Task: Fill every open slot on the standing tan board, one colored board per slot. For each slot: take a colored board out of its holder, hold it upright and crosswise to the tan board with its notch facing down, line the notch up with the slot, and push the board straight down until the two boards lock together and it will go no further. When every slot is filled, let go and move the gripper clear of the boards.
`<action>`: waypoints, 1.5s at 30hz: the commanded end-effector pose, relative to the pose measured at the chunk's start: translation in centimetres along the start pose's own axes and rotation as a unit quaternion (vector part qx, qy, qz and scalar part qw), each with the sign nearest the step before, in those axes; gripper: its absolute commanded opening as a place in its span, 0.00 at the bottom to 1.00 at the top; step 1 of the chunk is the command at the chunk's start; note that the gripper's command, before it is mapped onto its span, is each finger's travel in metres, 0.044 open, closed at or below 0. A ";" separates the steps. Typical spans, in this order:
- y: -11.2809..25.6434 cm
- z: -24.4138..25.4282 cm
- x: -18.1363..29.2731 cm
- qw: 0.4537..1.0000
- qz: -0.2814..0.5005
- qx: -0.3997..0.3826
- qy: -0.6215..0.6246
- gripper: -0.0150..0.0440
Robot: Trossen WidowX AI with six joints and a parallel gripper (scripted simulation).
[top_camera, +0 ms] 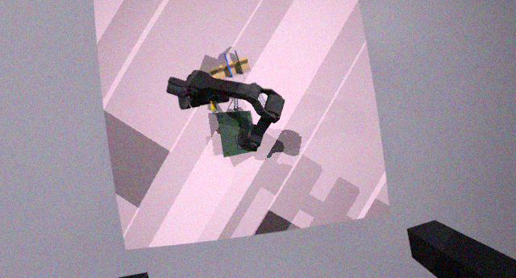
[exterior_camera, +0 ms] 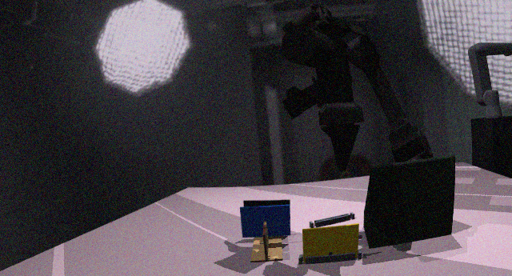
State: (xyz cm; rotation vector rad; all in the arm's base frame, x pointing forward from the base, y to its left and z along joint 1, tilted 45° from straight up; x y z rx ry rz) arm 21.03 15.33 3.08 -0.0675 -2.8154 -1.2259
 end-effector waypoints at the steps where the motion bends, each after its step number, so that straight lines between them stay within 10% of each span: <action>1: -0.2 0.2 0.8 1.000 0.009 0.004 -0.015 0.56; 9: -6.7 0.1 0.8 1.000 0.009 0.005 -0.016 0.56; 45: -12.1 0.2 0.9 1.000 0.008 0.006 -0.016 0.56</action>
Point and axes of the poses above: the point midway between the two fingers, 35 mm back from their tips, its own y axis back along the fingers, its own z axis across the jaws, x = y × z, the point moved 3 cm from there along y, back along the fingers, and after that the axes turned 8 degrees about y, right-handed, at the moved point
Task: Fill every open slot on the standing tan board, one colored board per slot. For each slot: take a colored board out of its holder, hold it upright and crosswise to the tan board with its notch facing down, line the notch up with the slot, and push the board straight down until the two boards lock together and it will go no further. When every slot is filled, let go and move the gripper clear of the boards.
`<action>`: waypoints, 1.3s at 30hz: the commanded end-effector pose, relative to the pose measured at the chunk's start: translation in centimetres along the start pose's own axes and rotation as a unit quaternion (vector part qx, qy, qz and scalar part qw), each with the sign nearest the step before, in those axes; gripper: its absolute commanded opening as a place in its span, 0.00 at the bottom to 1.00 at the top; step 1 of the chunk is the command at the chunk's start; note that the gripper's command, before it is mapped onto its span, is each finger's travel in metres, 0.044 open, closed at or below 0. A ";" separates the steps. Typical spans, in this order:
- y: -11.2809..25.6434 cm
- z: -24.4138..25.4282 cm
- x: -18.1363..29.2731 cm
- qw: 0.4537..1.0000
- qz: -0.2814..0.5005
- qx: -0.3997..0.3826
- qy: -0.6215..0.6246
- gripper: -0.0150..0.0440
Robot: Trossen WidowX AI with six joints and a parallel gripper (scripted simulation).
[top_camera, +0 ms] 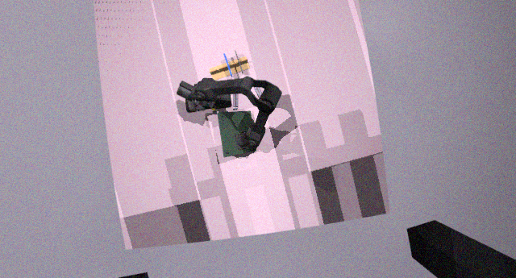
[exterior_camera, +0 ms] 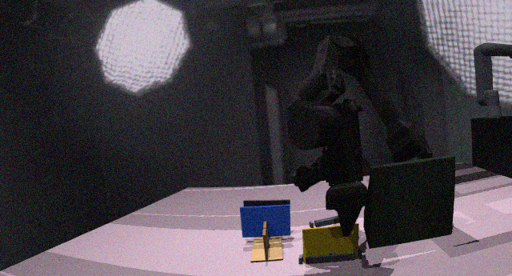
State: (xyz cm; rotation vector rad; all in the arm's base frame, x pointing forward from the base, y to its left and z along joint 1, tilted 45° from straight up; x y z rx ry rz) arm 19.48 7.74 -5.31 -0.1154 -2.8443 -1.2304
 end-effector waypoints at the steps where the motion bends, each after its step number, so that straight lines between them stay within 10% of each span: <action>1: -0.9 -0.1 0.1 1.000 0.000 0.004 0.004 0.56; 18: -3.3 -0.1 0.1 1.000 0.000 0.005 0.003 0.56; 25: -3.3 -0.1 0.1 1.000 0.000 0.005 0.003 0.25; 39: -2.7 -0.1 0.1 1.000 0.000 0.005 0.004 0.25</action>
Point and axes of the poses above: the point midway between the two fingers, 35 mm back from their tips, its own y axis back along the fingers, its own z axis across the jaws, x = y × z, the point moved 3 cm from there along y, back along the fingers, and after that the axes turned 8 degrees about y, right-handed, at the moved point
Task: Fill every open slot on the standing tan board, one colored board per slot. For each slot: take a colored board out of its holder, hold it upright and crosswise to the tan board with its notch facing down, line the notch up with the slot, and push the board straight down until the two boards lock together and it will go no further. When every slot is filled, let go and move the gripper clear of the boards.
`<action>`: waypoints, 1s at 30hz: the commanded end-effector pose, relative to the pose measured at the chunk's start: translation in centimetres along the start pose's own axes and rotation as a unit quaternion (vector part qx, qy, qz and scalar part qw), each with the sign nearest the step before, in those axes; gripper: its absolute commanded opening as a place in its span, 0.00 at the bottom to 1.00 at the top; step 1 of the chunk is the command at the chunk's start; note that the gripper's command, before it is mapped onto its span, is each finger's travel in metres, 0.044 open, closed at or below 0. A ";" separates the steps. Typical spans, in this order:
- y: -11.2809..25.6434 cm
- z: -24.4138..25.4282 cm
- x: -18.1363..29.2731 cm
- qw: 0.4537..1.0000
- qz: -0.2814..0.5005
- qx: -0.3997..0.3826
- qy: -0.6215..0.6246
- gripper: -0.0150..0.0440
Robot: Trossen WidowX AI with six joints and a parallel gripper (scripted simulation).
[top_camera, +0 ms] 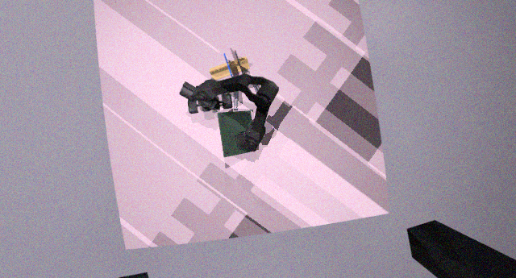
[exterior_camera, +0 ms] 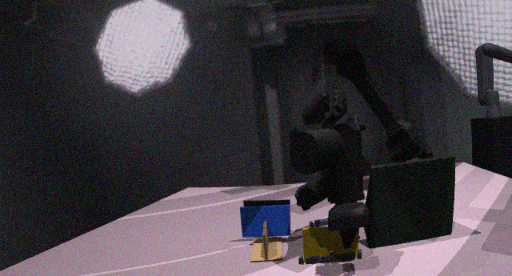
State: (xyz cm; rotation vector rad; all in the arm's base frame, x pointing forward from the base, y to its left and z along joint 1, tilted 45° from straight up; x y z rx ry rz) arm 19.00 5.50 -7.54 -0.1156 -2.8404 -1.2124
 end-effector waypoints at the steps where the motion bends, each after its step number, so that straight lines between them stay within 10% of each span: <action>1: 0.7 0.0 -0.1 1.000 -0.002 0.000 -0.001 0.25; 30: 6.3 0.1 -0.1 1.000 -0.002 -0.002 -0.001 0.25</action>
Point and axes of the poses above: the point midway between the two fingers, 35 mm back from their tips, its own y axis back along the fingers, its own z axis across the jaws, x = y × z, the point moved 3 cm from there along y, back along the fingers, and after that the axes turned 8 degrees about y, right-handed, at the moved point
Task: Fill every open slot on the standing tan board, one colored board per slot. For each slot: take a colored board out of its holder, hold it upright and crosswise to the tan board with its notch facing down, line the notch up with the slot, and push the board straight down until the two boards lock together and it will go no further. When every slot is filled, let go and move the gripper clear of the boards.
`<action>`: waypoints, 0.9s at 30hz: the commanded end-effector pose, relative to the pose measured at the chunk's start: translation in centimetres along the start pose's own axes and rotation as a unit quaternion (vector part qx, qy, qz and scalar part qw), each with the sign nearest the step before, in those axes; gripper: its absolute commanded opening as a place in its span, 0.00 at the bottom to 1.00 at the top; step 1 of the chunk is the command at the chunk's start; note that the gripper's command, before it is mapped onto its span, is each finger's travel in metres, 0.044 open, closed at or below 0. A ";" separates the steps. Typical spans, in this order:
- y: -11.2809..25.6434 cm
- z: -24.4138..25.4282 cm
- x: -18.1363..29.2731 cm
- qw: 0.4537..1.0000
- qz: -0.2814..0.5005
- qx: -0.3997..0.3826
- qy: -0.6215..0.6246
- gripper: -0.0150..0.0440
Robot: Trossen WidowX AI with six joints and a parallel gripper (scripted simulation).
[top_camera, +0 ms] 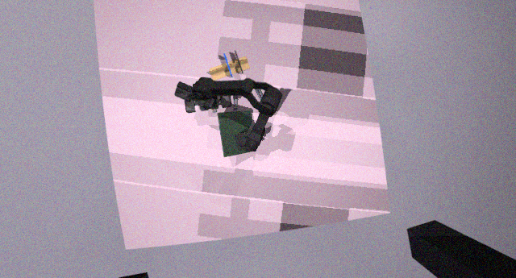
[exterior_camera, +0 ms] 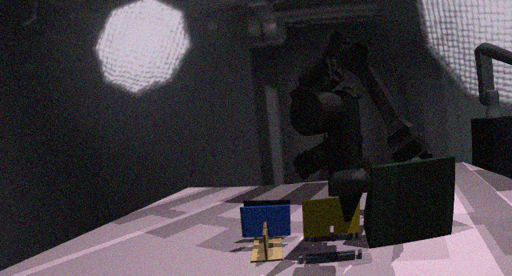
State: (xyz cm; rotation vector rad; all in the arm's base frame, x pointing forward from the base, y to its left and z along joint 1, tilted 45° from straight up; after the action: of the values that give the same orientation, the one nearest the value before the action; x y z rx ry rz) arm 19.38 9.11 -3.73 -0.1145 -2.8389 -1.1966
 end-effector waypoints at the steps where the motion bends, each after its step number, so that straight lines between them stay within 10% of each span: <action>1: 1.3 0.1 -0.2 1.000 -0.003 -0.006 -0.004 0.25; 27: 4.8 -0.4 -1.8 1.000 -0.004 -0.009 0.010 0.25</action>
State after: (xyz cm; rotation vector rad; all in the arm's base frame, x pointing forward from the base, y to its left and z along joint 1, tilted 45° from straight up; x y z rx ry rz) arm 20.75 12.03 -0.42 -0.1100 -2.8217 -1.2163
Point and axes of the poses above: the point midway between the two fingers, 35 mm back from their tips, its own y axis back along the fingers, its own z axis across the jaws, x = y × z, the point moved 3 cm from there along y, back along the fingers, and after that the axes turned 8 degrees about y, right-handed, at the moved point
